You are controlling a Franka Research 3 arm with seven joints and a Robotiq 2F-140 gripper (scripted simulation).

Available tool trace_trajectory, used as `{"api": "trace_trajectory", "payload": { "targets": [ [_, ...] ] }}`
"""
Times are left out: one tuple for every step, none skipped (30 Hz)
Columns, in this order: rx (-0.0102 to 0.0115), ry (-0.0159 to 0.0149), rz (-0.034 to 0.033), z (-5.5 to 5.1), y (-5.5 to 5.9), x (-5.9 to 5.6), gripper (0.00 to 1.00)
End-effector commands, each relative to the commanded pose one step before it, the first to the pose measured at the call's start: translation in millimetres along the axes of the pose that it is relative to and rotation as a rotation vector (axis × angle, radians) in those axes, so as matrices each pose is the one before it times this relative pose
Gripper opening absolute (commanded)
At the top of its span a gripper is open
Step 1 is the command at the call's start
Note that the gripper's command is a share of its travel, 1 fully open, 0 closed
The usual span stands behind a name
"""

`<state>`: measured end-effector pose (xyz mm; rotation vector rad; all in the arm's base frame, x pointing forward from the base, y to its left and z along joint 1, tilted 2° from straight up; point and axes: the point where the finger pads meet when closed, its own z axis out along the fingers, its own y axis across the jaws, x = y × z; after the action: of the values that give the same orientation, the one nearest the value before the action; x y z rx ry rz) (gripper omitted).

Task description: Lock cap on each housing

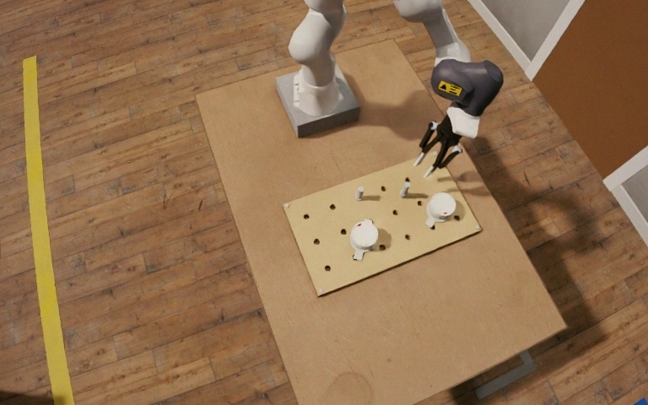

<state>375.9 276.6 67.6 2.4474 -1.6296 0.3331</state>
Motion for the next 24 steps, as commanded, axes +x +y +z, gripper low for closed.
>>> {"api": "trace_trajectory", "payload": {
  "targets": [
    [-0.00904,-0.07959,-0.0588,-0.21,-0.32,-4.11,0.36],
    [-0.00237,-0.02573,-0.00117,0.22,0.46,-0.46,0.36],
    [-0.00109,-0.02665,-0.0008,0.08,0.21,-0.31,0.36],
    [0.00032,-0.02668,-0.00038,-0.08,-0.07,-0.13,0.36],
    [0.00169,-0.02584,0.00004,-0.23,-0.34,0.06,0.36],
    [0.00286,-0.02421,0.00041,-0.35,-0.56,0.25,0.36],
    [0.0,0.0,0.0,0.0,0.0,0.0,0.36],
    [0.0,0.0,0.0,0.0,0.0,0.0,0.36],
    [0.0037,-0.02191,0.00069,-0.44,-0.71,0.41,0.36],
    [0.00413,-0.01909,0.00086,-0.49,-0.78,0.51,0.36],
    [0.00412,-0.01594,0.00091,-0.49,-0.77,0.55,0.36],
    [0.00371,-0.01262,0.00085,-0.44,-0.69,0.52,0.36],
    [0.00301,-0.00931,0.0007,-0.36,-0.55,0.43,0.36],
    [0.00213,-0.0062,0.0005,-0.25,-0.39,0.32,0.36],
    [0.00125,-0.00349,0.0003,-0.15,-0.23,0.19,0.36],
    [0.00051,-0.0014,0.00012,-0.06,-0.09,0.08,0.36],
    [0.00008,-0.00022,0.00002,-0.01,-0.01,0.01,0.36],
    [0.0,0.0,-0.0015,0.0,-0.01,0.09,0.36],
    [0.0,0.00001,-0.00958,0.0,-0.04,0.55,0.36],
    [0.00001,0.00002,-0.02336,0.0,-0.07,1.34,0.36],
    [0.00001,0.00004,-0.04052,-0.01,-0.07,2.33,0.36],
    [0.00001,0.00006,-0.05901,-0.01,0.06,3.39,0.36],
    [0.00001,0.00007,-0.07708,-0.01,0.38,4.41,0.36],
    [0.0,0.0,0.0,0.0,0.0,0.0,0.36]
  ]
}}
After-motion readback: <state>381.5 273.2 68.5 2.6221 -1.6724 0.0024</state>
